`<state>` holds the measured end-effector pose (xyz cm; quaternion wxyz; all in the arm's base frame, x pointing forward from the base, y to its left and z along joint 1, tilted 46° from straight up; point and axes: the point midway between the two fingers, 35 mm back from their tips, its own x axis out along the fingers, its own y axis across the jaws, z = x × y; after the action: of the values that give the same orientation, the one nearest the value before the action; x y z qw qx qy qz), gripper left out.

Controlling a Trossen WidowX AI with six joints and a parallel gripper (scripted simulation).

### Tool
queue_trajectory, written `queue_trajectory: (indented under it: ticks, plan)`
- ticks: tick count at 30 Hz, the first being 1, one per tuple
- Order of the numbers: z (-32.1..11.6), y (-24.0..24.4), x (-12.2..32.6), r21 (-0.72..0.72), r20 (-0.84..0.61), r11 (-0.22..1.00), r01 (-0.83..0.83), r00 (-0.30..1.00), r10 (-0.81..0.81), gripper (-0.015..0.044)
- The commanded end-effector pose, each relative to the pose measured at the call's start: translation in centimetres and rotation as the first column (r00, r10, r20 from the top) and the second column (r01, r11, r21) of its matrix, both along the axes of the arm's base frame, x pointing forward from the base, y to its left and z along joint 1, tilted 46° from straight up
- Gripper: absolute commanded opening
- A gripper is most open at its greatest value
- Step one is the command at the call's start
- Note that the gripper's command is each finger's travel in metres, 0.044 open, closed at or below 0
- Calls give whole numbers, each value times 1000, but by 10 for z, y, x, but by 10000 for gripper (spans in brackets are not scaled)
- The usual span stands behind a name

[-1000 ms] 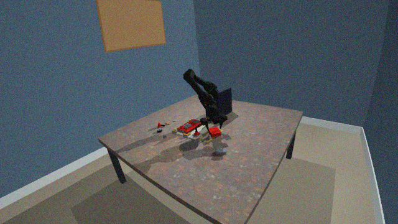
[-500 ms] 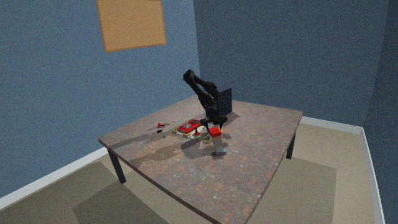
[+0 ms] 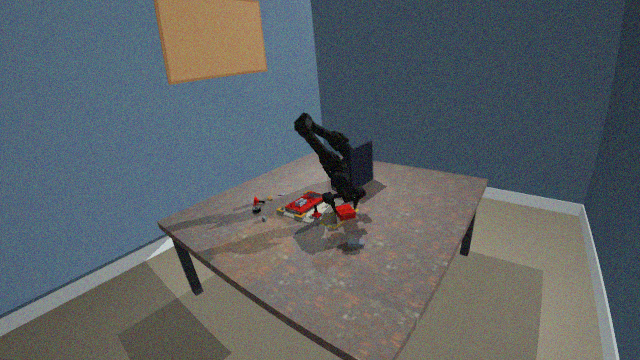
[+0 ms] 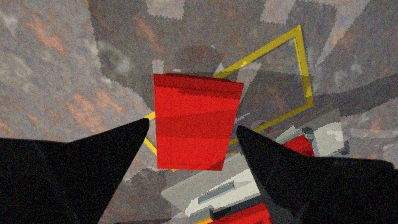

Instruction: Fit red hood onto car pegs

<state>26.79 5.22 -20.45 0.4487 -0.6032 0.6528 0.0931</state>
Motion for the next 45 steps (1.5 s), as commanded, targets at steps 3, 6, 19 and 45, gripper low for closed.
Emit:
queue_trajectory:
  ticks: [3,6,19,45]
  plan:
    - [-2,-3,0,-4,-3,1000,-3,1000,3,440]
    - [-3,-4,0,-4,-3,1000,-3,1000,3,440]
    - [-3,-3,0,0,0,1000,0,1000,0,295]
    - [26,27,-5,3,-2,1000,-1,1000,1,0]
